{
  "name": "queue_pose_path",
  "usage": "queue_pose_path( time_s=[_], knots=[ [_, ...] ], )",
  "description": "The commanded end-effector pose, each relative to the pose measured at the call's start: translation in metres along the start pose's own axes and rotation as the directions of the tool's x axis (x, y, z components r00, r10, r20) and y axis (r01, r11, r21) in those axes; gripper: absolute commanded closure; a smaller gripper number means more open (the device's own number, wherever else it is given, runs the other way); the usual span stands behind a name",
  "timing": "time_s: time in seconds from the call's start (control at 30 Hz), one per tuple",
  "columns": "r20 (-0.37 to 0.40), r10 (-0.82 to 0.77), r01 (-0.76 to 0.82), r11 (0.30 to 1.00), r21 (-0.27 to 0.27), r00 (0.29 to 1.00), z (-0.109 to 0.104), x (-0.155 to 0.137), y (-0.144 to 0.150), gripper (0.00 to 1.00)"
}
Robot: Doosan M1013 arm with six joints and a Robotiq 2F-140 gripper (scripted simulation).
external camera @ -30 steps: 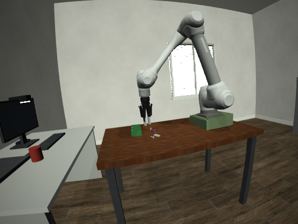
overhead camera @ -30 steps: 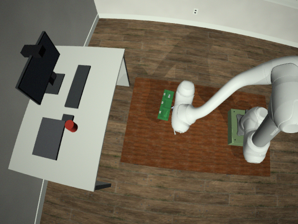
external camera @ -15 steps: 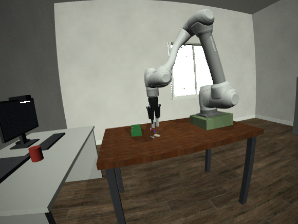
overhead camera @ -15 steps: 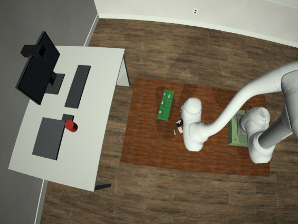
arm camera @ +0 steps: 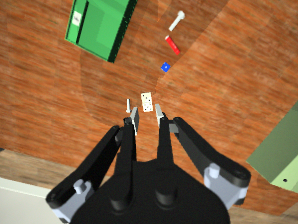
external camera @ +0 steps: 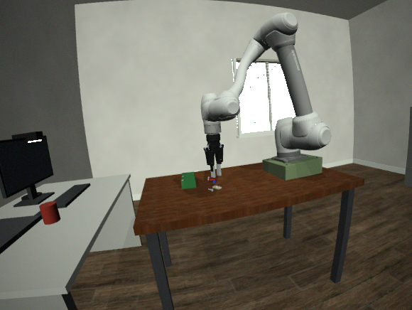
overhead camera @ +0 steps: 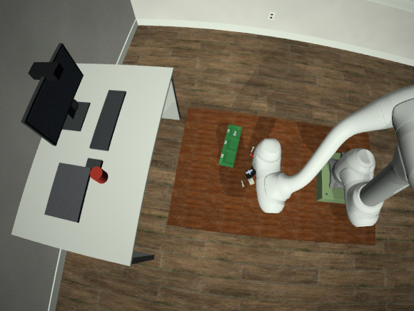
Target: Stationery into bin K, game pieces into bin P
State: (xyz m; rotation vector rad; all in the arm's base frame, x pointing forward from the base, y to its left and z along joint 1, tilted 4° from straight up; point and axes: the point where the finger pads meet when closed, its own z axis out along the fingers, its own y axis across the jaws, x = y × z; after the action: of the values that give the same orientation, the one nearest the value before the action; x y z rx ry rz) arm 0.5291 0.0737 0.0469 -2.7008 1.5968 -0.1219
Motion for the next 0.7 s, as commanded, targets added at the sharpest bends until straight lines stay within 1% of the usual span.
queue_pose_path(
  time_s=[0.0,0.57,0.67],
  knots=[
    [0.000,0.000,0.000,1.000,0.000,1.000,0.000,0.001,0.000,0.75],
    [0.000,0.000,0.000,1.000,0.000,1.000,0.000,0.002,0.000,0.75],
    [0.000,0.000,0.000,1.000,0.000,1.000,0.012,0.002,0.000,0.75]
  ],
)
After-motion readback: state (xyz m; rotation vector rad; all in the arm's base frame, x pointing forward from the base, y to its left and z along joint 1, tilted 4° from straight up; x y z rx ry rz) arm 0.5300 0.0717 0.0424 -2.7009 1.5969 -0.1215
